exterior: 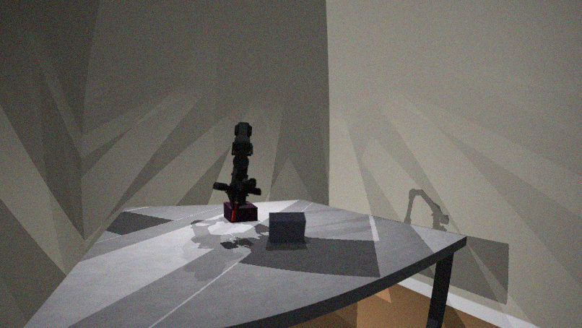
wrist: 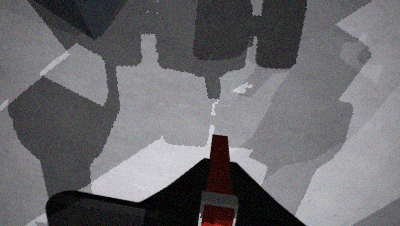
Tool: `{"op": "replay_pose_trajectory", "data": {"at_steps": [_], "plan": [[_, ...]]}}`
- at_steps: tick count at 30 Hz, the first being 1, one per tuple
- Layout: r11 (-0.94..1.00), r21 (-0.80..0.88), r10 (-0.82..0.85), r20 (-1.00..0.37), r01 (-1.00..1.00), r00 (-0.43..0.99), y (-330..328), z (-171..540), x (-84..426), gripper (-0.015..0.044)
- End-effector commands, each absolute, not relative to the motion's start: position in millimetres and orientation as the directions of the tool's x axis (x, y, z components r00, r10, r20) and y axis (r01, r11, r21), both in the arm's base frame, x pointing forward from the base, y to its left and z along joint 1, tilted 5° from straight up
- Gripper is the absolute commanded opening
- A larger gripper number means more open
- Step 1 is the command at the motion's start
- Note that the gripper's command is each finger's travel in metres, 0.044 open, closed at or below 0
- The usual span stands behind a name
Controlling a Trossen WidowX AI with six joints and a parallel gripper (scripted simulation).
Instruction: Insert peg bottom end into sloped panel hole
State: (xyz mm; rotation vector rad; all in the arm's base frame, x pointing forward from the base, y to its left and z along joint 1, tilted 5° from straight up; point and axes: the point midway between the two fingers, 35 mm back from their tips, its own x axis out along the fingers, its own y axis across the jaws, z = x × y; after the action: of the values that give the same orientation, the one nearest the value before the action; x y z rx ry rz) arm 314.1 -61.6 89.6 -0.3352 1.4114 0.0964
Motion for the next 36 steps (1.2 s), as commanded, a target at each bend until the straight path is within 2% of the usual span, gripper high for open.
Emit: {"op": "replay_pose_trajectory", "data": {"at_steps": [1,36], "plan": [[0.949,-0.188,-0.148,-0.975,-0.254,0.168,-57.2,86.3,314.0,0.0000],[0.932,-0.310,-0.255,-0.929,-0.190,0.267,-23.0,74.0,323.8,0.0000]]}}
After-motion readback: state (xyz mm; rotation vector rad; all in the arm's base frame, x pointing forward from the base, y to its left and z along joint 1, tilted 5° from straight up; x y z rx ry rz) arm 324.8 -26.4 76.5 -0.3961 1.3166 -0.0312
